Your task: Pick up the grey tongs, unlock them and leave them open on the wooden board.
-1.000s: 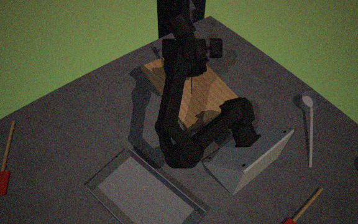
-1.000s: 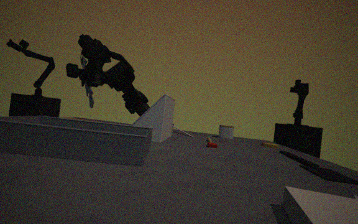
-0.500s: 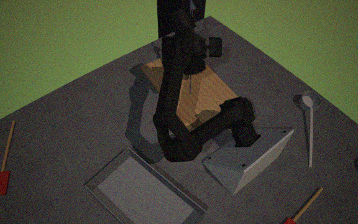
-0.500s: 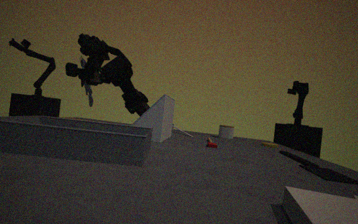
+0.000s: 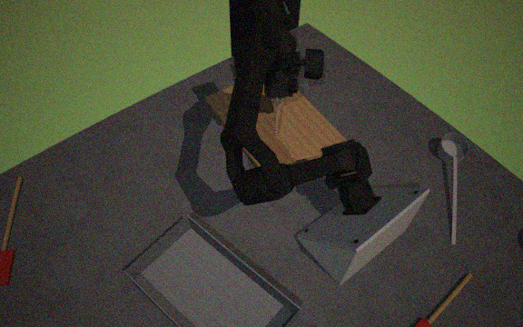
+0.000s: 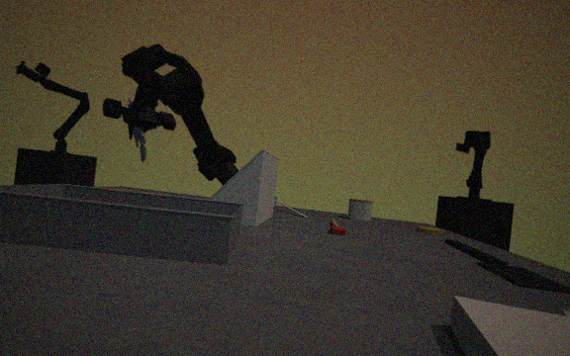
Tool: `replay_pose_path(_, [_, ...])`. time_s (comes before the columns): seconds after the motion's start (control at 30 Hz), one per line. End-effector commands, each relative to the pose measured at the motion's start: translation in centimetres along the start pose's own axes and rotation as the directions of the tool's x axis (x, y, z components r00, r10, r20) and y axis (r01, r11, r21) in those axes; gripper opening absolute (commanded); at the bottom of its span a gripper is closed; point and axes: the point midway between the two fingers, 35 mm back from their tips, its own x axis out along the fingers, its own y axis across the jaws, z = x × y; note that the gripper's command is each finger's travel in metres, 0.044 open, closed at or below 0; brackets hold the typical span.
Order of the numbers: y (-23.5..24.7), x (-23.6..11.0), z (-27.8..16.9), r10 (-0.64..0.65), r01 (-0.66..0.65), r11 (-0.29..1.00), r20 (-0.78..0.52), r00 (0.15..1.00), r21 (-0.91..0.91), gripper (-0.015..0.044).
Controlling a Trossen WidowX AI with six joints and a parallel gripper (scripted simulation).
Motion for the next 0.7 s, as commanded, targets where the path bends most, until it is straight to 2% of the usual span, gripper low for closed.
replay_pose_path(0.0, [0.0, 0.2, -0.3, 0.011, -0.011, 1.000, 0.060, 0.998, 0.007, -0.0150])
replay_pose_path(0.33, [0.5, 1.6, -0.9, 0.008, -0.021, 0.997, 0.179, 0.984, 0.069, -0.0150])
replay_pose_path(0.67, [0.3, 1.8, -0.8, 0.012, -0.032, 0.998, 0.328, 0.945, 0.055, -0.0150])
